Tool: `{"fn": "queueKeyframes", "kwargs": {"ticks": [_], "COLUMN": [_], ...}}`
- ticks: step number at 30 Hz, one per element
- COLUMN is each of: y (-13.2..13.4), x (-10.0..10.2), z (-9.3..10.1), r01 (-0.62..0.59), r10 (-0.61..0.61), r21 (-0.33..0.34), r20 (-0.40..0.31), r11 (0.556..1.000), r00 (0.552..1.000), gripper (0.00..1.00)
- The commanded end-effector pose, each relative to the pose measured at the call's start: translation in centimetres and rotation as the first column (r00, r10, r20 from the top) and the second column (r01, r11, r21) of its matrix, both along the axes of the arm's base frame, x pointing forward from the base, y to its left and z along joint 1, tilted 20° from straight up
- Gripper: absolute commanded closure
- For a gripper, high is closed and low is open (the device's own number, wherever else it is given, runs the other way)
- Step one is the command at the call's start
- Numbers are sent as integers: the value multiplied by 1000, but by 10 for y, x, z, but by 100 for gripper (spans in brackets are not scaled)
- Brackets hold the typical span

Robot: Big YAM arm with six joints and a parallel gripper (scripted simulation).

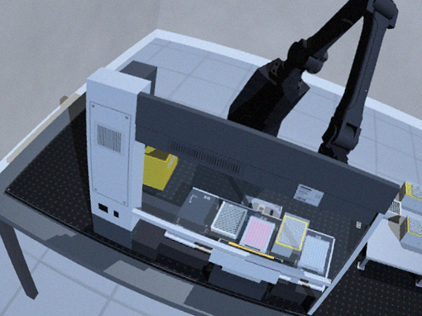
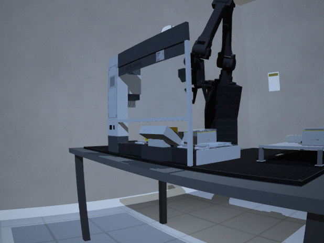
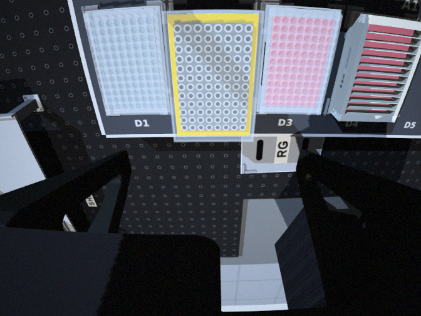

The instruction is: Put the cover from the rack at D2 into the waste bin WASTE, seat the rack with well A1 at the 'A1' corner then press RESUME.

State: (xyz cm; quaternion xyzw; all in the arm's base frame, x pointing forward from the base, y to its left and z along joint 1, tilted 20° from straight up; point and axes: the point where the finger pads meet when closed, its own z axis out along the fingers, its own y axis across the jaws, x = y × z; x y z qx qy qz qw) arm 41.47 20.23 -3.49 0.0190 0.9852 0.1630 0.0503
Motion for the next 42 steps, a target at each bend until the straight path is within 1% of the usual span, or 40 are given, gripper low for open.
{"fn": "queueKeyframes", "kwargs": {"ticks": [1,6,9,16,19,23,25,26,27,29,33,35,37,40,42], "y": [9,14,12,18,18,22,22,18,20,25,25,26,27,29,29], "x": [8,12,15,13,18,15,15,18,19,18,14,19,19,16,16], "z": [-6,-12,-12,-25,-28,-36,-36,-37,-38,-41,-50,-51,-54,-60,-60], "r01": [1,-1,5,-1,5,-1,-1,8,7,-1,-1,3,4,-1,-1], "r10": [-1,1,-5,1,-5,1,1,-9,-7,1,1,-3,-4,1,1], "r21": [4,6,7,6,8,7,7,7,8,8,5,8,8,6,6], "r20": [14,21,23,20,26,21,21,22,25,25,17,23,23,19,19], "r11": [1000,1000,1000,1000,1000,1000,1000,1000,1000,1000,1000,1000,1000,1000,1000], "r00": [1000,1000,1000,1000,1000,1000,1000,1000,1000,1000,1000,1000,1000,1000,1000], "gripper": [0,0,0,0,0,0,0,0,0,0,0,0,0,0,0]}}
